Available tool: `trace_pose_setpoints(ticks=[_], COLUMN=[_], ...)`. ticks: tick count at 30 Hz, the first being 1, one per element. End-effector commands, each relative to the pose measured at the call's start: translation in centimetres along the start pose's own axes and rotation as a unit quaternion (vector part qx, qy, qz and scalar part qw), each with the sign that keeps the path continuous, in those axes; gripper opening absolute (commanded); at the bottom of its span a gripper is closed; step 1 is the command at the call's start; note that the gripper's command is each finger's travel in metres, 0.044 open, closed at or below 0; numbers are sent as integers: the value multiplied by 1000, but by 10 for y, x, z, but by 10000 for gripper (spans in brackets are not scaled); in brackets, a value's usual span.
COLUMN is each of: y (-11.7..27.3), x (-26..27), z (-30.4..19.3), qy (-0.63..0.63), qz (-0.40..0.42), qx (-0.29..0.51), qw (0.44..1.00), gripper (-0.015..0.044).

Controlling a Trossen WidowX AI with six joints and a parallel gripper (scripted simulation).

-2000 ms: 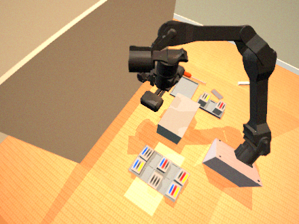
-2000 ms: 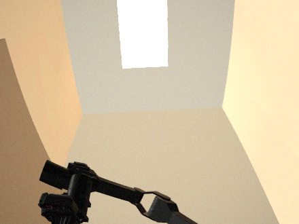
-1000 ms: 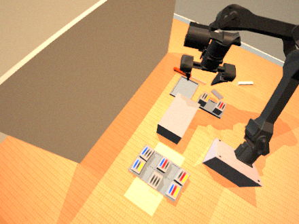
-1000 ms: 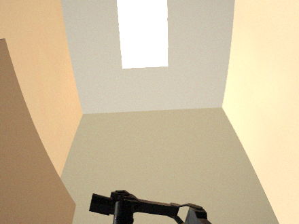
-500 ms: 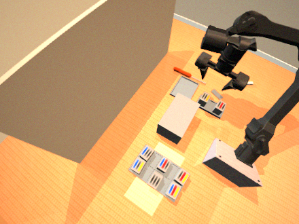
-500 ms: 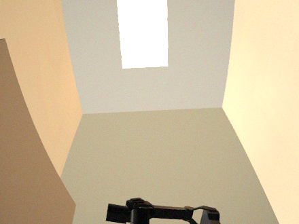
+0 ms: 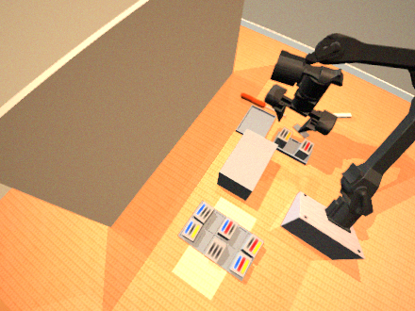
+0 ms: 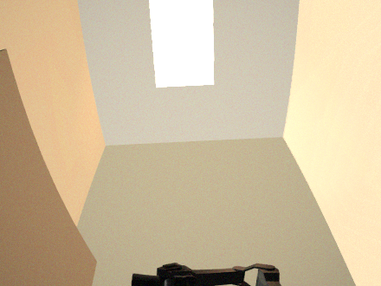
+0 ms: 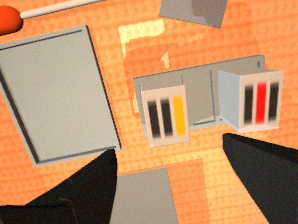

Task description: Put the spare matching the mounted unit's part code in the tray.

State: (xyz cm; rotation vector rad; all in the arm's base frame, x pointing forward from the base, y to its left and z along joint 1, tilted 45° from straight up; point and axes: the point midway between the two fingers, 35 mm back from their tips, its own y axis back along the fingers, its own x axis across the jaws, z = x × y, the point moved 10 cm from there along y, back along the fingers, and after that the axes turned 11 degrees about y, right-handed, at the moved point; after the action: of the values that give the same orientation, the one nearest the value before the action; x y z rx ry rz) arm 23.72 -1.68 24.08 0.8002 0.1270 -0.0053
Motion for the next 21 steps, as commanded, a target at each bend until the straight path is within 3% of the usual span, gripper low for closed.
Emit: trace_pose_setpoints(ticks=[1,21], y=[-5,-38], x=[0,1], z=[-1,-1], qy=[4,4], qz=[-2,-1], qx=[-2,0], qw=[1000,1000], gripper=[300,300])
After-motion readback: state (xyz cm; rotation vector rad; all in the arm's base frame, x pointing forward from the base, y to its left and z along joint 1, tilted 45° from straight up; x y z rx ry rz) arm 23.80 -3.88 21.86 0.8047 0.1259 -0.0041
